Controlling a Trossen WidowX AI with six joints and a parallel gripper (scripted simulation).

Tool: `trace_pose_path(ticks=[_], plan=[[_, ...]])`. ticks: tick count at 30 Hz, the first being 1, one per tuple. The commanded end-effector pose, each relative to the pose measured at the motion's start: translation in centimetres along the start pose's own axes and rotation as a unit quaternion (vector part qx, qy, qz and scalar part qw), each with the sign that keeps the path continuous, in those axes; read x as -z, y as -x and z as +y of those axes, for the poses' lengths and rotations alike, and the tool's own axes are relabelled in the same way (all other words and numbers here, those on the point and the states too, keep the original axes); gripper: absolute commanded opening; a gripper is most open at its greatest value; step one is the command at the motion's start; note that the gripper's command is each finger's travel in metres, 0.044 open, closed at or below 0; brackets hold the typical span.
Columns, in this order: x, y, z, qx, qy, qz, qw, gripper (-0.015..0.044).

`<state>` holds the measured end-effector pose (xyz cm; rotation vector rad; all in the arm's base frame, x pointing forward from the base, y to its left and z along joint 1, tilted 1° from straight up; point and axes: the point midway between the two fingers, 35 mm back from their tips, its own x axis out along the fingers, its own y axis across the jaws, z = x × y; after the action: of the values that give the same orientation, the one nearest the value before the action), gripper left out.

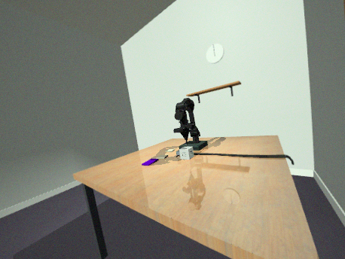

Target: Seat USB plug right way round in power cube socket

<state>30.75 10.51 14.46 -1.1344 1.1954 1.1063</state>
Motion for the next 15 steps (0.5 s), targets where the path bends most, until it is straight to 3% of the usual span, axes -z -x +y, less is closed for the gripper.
trace_pose_path(ticks=[1,7,15], plan=[[0.0,-0.03,0.0,0.0,0.042,0.0,0.999,0.0],[0.0,-0.03,0.0,0.0,0.111,0.0,0.994,0.0],[0.0,-0.03,0.0,0.0,0.114,0.0,0.994,0.0]])
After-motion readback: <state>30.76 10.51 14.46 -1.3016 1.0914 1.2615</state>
